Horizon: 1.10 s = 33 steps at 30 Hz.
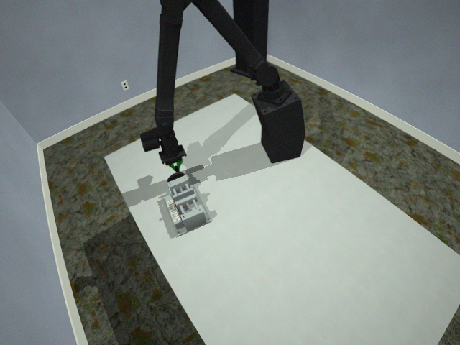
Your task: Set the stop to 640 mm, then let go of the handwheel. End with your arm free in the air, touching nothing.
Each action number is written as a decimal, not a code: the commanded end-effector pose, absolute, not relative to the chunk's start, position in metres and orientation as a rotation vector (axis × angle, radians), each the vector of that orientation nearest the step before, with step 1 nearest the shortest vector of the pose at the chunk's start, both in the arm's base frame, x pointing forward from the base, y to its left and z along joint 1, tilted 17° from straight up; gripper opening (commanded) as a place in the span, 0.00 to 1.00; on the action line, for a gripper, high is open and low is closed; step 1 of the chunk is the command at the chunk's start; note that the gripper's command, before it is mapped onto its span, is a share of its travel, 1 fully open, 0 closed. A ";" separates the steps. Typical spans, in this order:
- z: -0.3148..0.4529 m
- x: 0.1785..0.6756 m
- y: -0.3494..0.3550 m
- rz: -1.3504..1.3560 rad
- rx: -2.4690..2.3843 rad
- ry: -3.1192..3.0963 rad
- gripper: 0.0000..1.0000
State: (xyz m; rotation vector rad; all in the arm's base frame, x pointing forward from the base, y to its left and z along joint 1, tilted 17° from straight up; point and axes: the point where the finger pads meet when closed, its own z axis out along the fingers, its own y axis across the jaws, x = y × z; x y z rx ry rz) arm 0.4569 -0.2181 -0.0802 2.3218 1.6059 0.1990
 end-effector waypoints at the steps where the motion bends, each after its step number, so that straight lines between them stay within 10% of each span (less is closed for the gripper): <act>1: -0.105 0.432 -0.217 0.146 2.371 1.632 0.06; 33: -0.136 0.432 -0.218 0.138 2.381 1.637 0.06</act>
